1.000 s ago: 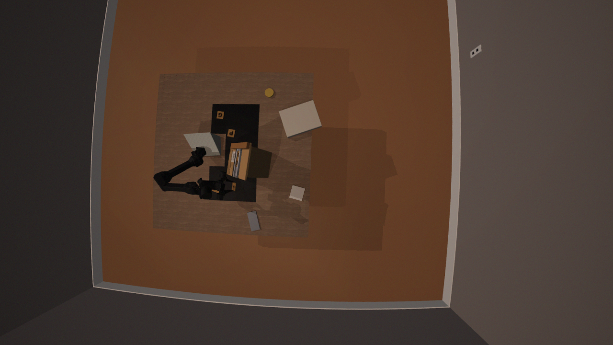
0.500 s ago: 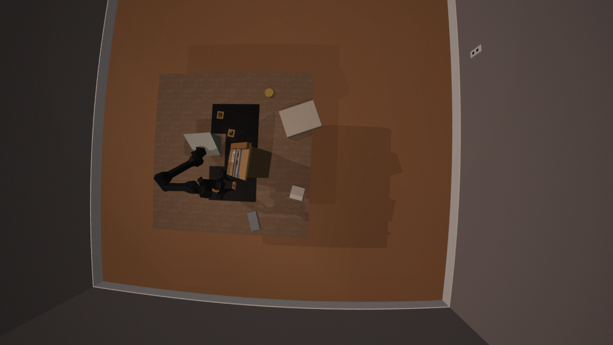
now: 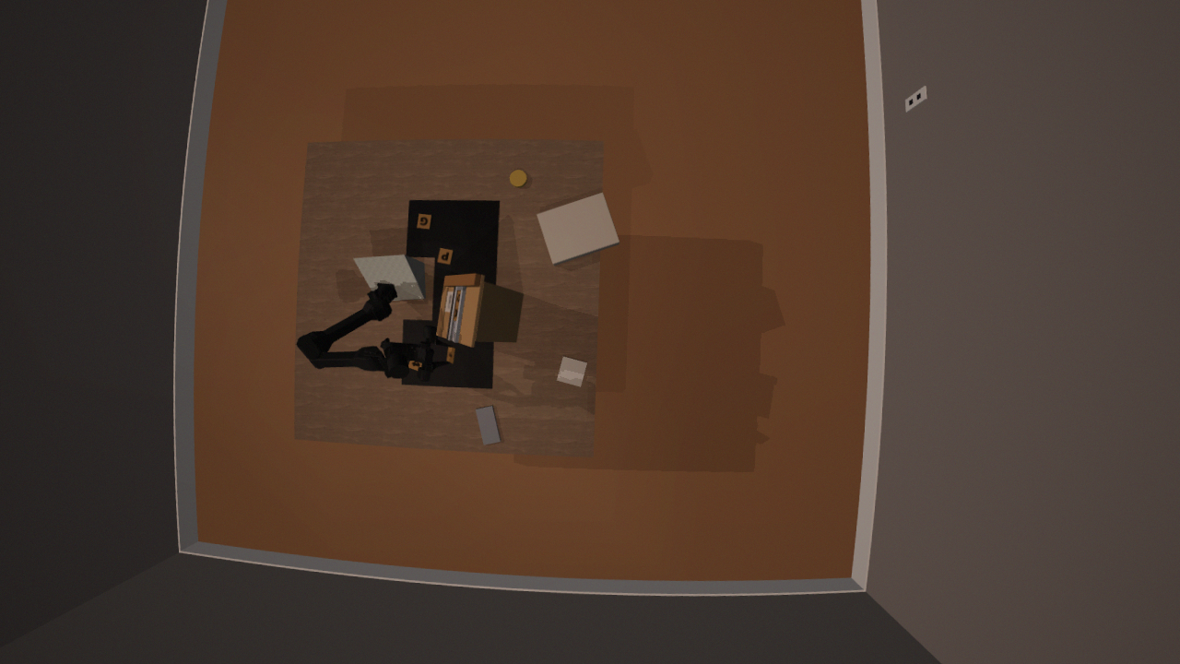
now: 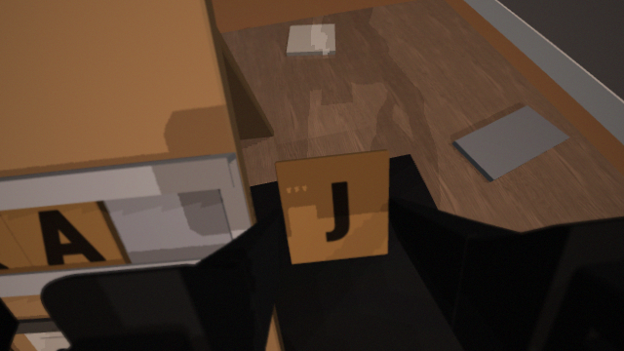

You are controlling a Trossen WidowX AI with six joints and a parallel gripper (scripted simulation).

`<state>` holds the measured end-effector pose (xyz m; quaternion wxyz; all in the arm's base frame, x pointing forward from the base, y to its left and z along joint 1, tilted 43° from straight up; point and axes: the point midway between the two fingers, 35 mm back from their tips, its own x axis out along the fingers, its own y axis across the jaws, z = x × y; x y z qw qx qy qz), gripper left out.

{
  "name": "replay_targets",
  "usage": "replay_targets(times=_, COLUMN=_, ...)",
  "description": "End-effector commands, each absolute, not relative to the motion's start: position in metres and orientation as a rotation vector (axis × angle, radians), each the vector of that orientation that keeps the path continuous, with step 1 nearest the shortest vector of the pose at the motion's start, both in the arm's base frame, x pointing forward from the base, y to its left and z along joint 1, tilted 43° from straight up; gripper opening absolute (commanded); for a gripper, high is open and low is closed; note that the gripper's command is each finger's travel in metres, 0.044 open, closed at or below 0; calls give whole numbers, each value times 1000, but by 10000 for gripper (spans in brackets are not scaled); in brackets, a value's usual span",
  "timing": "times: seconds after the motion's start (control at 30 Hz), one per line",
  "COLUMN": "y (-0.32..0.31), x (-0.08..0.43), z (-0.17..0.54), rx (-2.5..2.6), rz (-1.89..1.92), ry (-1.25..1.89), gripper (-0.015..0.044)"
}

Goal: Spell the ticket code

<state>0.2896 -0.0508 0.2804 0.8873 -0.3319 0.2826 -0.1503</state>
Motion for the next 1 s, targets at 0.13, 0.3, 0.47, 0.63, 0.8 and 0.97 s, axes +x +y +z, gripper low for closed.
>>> replay_targets(times=0.13, y=-47, x=290, z=278, rx=-684, rz=-317, ry=585, gripper=0)
replay_targets(times=0.3, y=-46, x=291, z=276, rx=-684, rz=-317, ry=585, gripper=0)
replay_targets(times=0.47, y=-44, x=291, z=274, rx=-684, rz=-317, ry=585, gripper=0)
replay_targets(times=0.63, y=-42, x=291, z=273, rx=-684, rz=-317, ry=585, gripper=0)
replay_targets(times=0.8, y=-40, x=291, z=271, rx=-684, rz=-316, ry=585, gripper=0)
replay_targets(times=0.97, y=-38, x=292, z=269, rx=-684, rz=-316, ry=585, gripper=0)
